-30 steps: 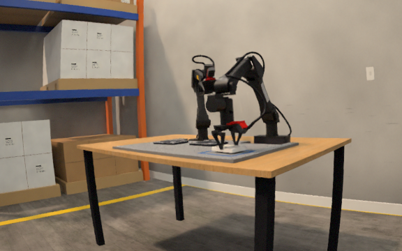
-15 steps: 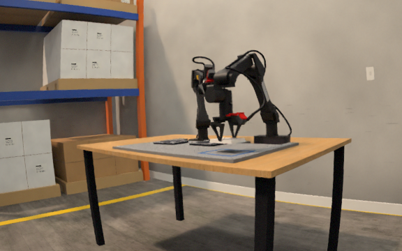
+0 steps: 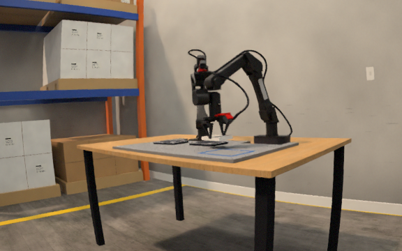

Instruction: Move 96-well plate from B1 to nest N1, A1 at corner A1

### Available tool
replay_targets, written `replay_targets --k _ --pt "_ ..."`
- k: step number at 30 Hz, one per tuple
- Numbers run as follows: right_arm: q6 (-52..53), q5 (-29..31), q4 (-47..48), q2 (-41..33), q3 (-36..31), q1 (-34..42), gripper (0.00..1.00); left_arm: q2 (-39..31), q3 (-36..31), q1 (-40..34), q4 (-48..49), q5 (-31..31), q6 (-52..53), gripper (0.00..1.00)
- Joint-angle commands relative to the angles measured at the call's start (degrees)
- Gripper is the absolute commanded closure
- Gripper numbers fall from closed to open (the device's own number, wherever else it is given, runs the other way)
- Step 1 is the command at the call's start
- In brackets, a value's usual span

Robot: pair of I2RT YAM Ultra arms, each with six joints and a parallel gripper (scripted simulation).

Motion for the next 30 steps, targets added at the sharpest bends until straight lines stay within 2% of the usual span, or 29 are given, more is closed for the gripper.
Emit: replay_targets --k 1,5,7,9,13,17,22,24,30 --pt "-0.27 -0.58 -17.57 -5.9 4.64 -1.04 0.0 -3.63 -2.05 -5.43 1.34 0.3 -9.14 0.21" --pt "0.75 0.63 -29.1 -12.03 9.74 0.06 0.0 -4.48 -3.09 -10.98 1.84 -0.72 -13.46 0.21" --pt "0.75 0.63 -29.1 -12.03 9.74 0.06 0.0 -4.48 -3.09 -10.98 1.84 -0.72 -13.46 0.21" --pt "0.84 -0.03 -34.53 -14.14 12.68 -0.25 0.0 -4.65 -2.79 -12.84 1.64 -1.21 -14.66 0.21" --pt "-1.18 -2.91 -35.04 -15.34 13.64 -3.98 0.0 -4.67 -3.16 -13.71 1.26 -1.34 -13.6 0.21" --pt "-2.47 -4.1 -35.3 -15.42 13.75 -6.61 0.0 -4.57 -3.08 -13.7 1.15 -1.48 -6.8 0.21" --pt "-2.97 -4.58 -35.38 -15.44 13.78 -7.46 0.0 -4.49 -3.12 -13.97 1.41 -1.95 8.09 0.21" --pt "-2.97 -4.58 -35.38 -15.44 13.78 -7.46 0.0 -4.49 -3.12 -13.97 1.41 -1.95 8.09 0.21" --pt "-3.14 -4.81 -35.43 -15.44 13.8 -7.81 0.0 -4.59 -3.25 -13.97 1.68 -1.51 24.39 0.21"
